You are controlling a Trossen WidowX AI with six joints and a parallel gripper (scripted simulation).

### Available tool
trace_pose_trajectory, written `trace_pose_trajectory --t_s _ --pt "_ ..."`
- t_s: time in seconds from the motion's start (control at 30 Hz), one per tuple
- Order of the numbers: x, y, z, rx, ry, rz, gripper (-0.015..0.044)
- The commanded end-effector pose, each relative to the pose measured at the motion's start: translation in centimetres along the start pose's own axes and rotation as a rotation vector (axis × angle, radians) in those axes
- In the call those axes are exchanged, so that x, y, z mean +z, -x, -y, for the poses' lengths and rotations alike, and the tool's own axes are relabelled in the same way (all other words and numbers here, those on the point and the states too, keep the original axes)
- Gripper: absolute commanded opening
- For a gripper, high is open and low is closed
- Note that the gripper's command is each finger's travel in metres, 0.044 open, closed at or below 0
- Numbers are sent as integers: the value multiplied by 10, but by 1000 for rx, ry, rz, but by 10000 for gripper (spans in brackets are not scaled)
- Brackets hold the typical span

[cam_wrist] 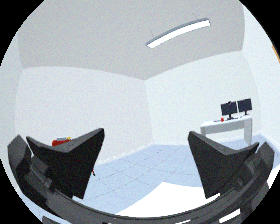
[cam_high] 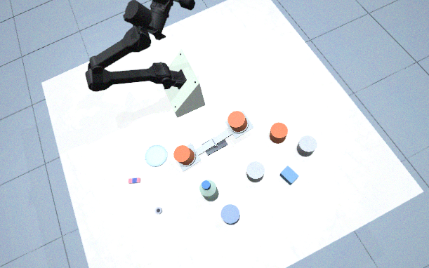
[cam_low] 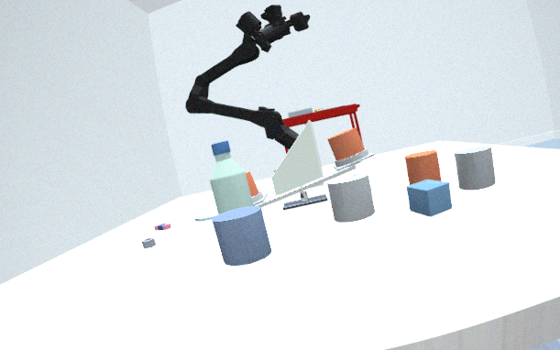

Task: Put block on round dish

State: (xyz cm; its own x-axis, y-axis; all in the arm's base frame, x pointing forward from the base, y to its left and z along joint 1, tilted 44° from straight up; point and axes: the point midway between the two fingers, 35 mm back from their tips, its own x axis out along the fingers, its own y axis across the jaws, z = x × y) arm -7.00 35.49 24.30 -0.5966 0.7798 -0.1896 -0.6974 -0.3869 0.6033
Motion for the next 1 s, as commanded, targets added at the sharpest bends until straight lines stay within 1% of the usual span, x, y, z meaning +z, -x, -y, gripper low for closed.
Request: trace_pose_trajectory --t_s 0.0,0.47,0.73,0.97 --pt "-6 2 24 -114 -78 -3 440" --pt "-38 28 104 -534 -309 -24 440" --pt "-62 56 142 -785 -413 -45 440" --pt "-85 88 168 -1014 -486 -71 440"
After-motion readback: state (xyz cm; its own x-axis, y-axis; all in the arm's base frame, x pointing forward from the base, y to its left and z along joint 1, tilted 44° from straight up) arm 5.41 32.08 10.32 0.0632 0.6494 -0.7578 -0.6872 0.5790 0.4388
